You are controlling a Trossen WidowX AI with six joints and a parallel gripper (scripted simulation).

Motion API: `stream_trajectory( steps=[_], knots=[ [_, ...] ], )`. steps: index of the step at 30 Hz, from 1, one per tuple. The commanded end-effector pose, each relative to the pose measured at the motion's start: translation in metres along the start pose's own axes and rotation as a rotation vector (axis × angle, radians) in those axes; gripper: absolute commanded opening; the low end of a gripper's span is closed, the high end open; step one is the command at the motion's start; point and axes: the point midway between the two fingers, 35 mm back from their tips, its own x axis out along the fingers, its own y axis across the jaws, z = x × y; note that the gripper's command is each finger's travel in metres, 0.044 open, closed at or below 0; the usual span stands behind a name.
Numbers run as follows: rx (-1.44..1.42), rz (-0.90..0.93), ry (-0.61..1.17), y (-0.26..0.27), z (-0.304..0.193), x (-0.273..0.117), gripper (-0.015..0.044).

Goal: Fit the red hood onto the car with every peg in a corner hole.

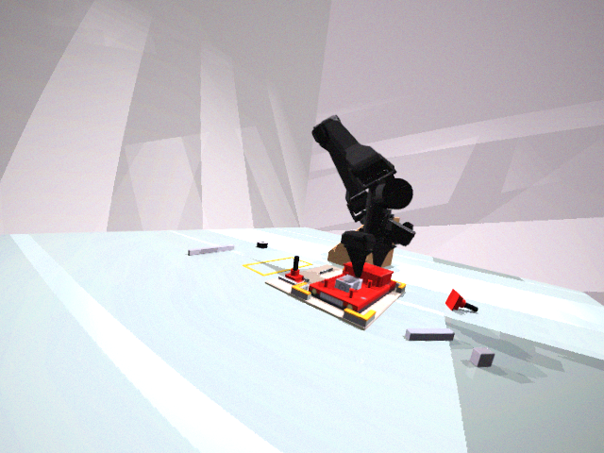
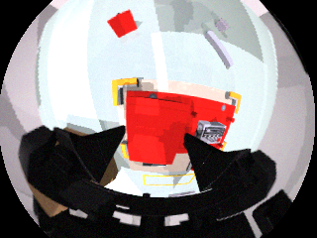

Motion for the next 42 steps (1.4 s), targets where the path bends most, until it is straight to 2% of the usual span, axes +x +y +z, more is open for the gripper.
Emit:
stream_trajectory(
  steps=[1, 3, 13, 24, 42],
  knots=[
    [0.000, 0.000, 0.000, 0.000, 0.000, 0.000, 0.0414],
    [0.000, 0.000, 0.000, 0.000, 0.000, 0.000, 0.0361],
    [0.000, 0.000, 0.000, 0.000, 0.000, 0.000, 0.0295],
    [-0.002, 0.002, -0.001, 0.000, 0.000, -0.013, 0.0006],
    [-0.002, 0.002, -0.003, 0.000, 0.001, -0.060, 0.0000]
  ],
)
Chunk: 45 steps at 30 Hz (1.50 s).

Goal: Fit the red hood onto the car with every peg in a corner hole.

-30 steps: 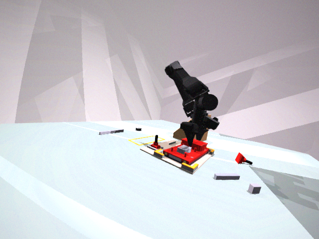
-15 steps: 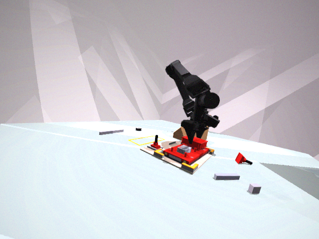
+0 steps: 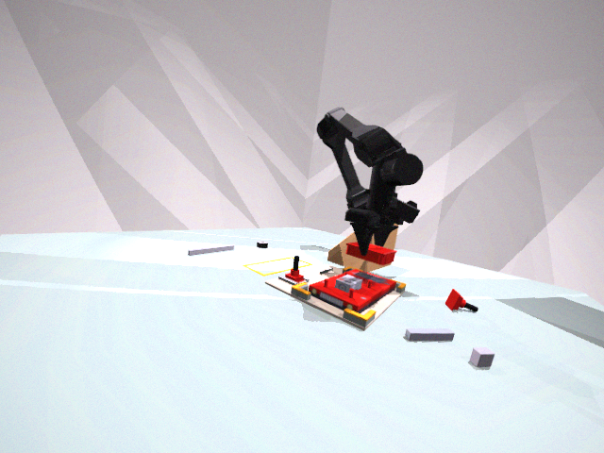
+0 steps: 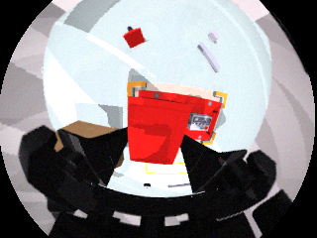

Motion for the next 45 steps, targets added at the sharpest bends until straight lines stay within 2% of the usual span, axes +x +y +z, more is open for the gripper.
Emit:
stream_trajectory(
  steps=[1, 11, 45],
  knots=[
    [0.010, -0.009, -0.015, -0.003, 0.002, -0.014, 0.0000],
    [0.020, -0.002, -0.002, -0.002, 0.001, -0.018, 0.0000],
    [1.056, -0.007, -0.016, -0.069, 0.008, -0.025, 0.0000]
  ],
)
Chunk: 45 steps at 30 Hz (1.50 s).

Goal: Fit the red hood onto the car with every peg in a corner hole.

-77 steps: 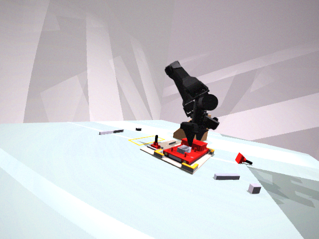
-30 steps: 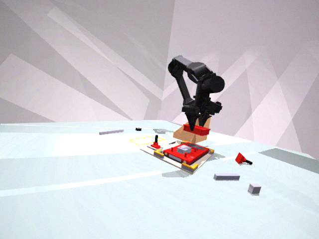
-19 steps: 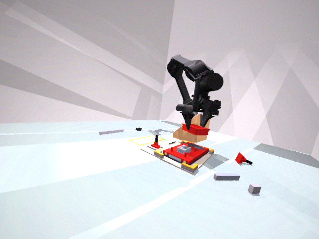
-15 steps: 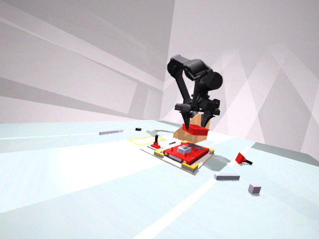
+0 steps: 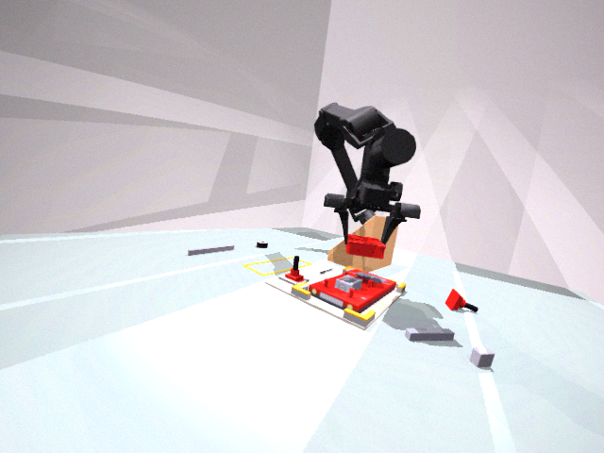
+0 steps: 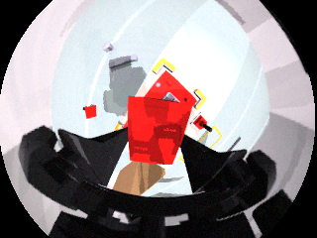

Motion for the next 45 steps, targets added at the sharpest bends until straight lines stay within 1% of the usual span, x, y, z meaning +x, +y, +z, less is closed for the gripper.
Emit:
stream_trajectory(
  steps=[1, 16, 24, 34, 45],
  knots=[
    [0.118, -0.005, -0.005, -0.005, 0.009, -0.001, 0.0000],
    [0.556, -0.007, -0.011, -0.022, 0.031, -0.002, 0.0000],
    [0.561, -0.007, -0.011, -0.021, 0.030, 0.002, 0.0000],
    [0.561, -0.009, -0.011, -0.023, 0.033, 0.048, 0.0000],
    [0.561, -0.009, -0.011, -0.023, 0.033, 0.049, 0.0000]
  ],
)
